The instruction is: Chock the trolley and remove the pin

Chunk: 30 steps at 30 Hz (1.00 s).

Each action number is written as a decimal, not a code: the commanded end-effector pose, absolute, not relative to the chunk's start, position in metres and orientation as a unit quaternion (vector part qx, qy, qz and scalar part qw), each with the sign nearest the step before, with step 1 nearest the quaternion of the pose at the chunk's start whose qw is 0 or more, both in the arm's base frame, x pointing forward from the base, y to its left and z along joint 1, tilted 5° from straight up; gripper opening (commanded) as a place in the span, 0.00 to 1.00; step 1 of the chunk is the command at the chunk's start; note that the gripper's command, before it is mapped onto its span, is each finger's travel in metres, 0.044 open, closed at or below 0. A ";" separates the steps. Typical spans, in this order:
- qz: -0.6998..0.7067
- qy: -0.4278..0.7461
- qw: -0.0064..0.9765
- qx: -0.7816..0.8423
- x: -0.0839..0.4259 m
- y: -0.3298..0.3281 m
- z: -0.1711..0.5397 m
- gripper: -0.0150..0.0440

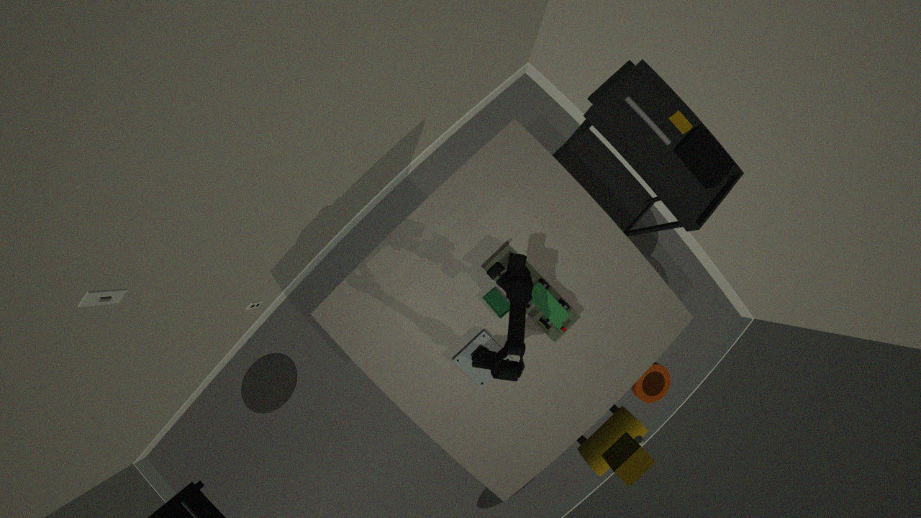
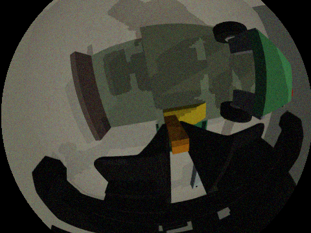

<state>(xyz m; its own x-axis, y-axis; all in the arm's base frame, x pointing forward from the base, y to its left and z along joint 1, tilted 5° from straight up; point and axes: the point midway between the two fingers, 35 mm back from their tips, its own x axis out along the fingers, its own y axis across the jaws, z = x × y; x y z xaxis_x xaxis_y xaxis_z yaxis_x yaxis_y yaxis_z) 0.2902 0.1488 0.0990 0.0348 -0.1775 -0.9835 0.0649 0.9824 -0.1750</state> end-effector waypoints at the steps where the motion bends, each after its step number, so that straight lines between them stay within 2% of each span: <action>1: -0.085 0.689 0.718 -0.043 0.290 0.144 0.100 0.25; 30: -0.084 0.689 0.719 -0.041 0.290 0.123 0.107 0.25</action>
<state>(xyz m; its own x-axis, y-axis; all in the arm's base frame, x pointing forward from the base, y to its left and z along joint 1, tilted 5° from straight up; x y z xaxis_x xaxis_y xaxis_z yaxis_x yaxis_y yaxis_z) 0.2903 0.1225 0.1066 0.0370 -0.1761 -0.9837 0.0640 0.9828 -0.1735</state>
